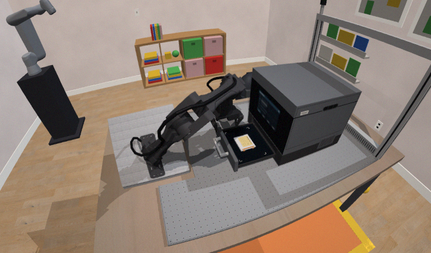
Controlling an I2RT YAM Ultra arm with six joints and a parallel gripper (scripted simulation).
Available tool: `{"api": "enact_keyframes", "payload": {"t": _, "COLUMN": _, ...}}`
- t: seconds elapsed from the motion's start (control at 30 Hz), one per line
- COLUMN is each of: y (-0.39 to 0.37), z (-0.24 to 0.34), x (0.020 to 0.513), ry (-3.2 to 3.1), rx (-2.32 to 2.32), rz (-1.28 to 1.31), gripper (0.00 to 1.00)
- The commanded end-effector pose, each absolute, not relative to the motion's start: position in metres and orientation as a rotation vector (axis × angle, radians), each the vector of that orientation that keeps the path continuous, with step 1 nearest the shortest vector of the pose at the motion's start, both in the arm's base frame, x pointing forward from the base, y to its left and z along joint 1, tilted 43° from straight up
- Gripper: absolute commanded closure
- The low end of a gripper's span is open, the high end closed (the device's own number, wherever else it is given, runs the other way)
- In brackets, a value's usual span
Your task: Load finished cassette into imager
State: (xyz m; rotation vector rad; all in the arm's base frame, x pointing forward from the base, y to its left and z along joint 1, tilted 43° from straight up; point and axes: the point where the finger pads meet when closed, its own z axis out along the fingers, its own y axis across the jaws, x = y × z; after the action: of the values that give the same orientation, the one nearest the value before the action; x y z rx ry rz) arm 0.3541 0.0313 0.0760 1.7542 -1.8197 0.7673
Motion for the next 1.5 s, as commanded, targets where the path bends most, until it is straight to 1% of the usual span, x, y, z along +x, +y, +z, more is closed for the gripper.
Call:
{"api": "enact_keyframes", "payload": {"t": 0.0, "y": 0.044, "z": 0.088, "x": 0.354, "ry": -1.843, "rx": 1.785, "rz": 0.790, "gripper": 0.00}}
{"api": "enact_keyframes", "payload": {"t": 0.37, "y": 0.044, "z": 0.088, "x": 0.354, "ry": -1.843, "rx": 1.785, "rz": 0.790, "gripper": 0.00}}
{"api": "enact_keyframes", "payload": {"t": 0.4, "y": 0.043, "z": 0.083, "x": 0.342, "ry": -1.851, "rx": 1.752, "rz": 0.783, "gripper": 0.65}}
{"api": "enact_keyframes", "payload": {"t": 0.7, "y": 0.058, "z": 0.089, "x": 0.301, "ry": -2.136, "rx": 1.478, "rz": 0.889, "gripper": 0.65}}
{"api": "enact_keyframes", "payload": {"t": 0.8, "y": 0.061, "z": 0.092, "x": 0.300, "ry": -2.181, "rx": 1.446, "rz": 0.904, "gripper": 0.65}}
{"api": "enact_keyframes", "payload": {"t": 0.97, "y": 0.067, "z": 0.093, "x": 0.274, "ry": -2.308, "rx": 1.271, "rz": 0.953, "gripper": 0.65}}
{"api": "enact_keyframes", "payload": {"t": 1.03, "y": 0.074, "z": 0.099, "x": 0.283, "ry": -2.408, "rx": 1.200, "rz": 0.975, "gripper": 0.65}}
{"api": "enact_keyframes", "payload": {"t": 1.13, "y": 0.073, "z": 0.090, "x": 0.282, "ry": -2.448, "rx": 1.087, "rz": 1.001, "gripper": 0.65}}
{"api": "enact_keyframes", "payload": {"t": 1.47, "y": 0.073, "z": 0.090, "x": 0.283, "ry": -2.636, "rx": 0.765, "rz": 1.070, "gripper": 0.65}}
